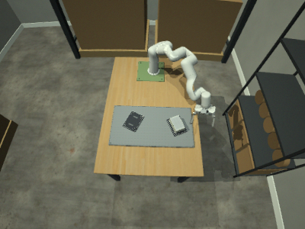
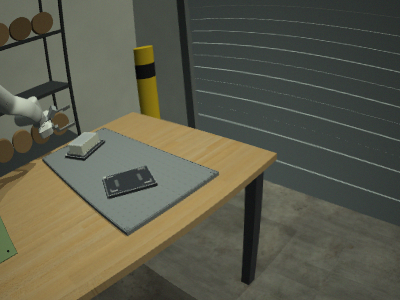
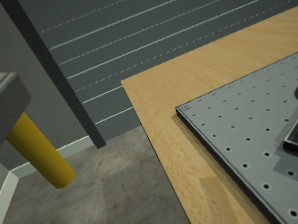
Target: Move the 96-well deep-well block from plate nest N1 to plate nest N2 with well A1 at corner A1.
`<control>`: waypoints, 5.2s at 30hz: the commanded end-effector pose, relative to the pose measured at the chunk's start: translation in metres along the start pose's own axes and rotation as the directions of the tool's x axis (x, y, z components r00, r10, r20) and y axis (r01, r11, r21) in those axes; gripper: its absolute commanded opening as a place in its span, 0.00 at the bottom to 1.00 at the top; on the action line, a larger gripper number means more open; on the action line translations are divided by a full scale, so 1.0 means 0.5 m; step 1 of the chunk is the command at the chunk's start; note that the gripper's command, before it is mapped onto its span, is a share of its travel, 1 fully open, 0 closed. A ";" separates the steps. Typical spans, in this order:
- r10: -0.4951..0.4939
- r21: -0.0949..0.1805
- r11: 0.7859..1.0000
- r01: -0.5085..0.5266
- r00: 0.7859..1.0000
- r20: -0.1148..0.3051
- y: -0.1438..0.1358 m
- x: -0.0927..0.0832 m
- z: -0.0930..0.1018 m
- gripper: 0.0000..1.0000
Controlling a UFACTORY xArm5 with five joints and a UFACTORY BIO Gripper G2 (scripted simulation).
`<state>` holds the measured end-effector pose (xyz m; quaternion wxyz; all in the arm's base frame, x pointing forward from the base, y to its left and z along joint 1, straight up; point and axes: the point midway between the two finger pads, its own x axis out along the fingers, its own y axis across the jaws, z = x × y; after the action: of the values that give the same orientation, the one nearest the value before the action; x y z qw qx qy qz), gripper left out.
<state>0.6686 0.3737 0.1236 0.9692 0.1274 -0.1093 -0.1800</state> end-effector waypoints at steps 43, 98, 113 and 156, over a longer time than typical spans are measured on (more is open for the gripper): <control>0.052 -0.049 0.997 -0.052 0.999 0.005 -0.062 0.111 0.142 0.37; 0.186 -0.186 0.962 -0.199 0.979 -0.083 -0.331 0.236 0.377 0.37; 0.206 -0.201 0.954 -0.224 0.973 -0.108 -0.422 0.234 0.435 0.37; 0.285 -0.218 0.915 -0.339 0.927 -0.245 -0.663 0.135 0.550 0.37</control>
<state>0.5656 0.0015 0.2972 0.9993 0.0008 -0.0131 -0.0338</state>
